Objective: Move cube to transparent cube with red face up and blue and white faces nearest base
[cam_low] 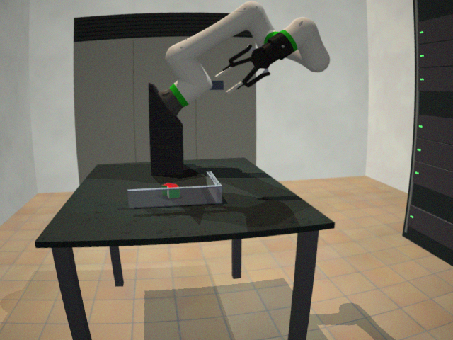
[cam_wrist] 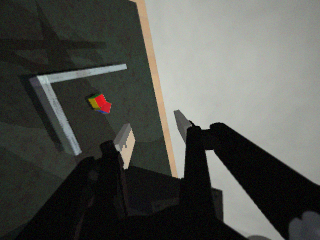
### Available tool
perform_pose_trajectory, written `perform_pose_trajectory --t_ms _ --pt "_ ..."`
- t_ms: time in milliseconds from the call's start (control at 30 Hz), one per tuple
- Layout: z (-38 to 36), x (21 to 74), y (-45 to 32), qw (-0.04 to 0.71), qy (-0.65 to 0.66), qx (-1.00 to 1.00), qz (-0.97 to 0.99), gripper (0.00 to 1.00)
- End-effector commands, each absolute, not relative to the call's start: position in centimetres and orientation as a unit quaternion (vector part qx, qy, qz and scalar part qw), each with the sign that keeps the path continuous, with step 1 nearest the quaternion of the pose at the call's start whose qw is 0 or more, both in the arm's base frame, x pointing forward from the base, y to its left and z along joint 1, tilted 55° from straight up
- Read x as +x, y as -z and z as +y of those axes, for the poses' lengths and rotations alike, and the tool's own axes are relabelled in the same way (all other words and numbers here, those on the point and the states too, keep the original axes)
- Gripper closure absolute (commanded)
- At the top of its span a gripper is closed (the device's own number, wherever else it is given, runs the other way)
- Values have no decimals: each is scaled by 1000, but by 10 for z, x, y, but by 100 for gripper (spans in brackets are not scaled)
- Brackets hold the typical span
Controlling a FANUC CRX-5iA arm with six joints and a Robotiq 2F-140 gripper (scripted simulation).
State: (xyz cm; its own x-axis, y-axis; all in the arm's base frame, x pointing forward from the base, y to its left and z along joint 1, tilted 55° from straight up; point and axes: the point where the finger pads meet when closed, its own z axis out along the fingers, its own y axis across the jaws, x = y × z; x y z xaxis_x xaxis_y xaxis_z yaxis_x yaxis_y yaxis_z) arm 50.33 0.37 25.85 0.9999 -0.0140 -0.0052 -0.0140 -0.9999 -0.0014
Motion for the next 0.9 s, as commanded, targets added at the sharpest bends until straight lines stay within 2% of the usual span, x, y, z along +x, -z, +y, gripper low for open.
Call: perform_pose_trajectory --t_ms 0,433,867 --pt "1 501 -269 0 -1 -1000 1 59" --pt "1 500 -268 3 -3 -1000 8 59" --pt "14 501 -229 36 -30 -995 89 59"
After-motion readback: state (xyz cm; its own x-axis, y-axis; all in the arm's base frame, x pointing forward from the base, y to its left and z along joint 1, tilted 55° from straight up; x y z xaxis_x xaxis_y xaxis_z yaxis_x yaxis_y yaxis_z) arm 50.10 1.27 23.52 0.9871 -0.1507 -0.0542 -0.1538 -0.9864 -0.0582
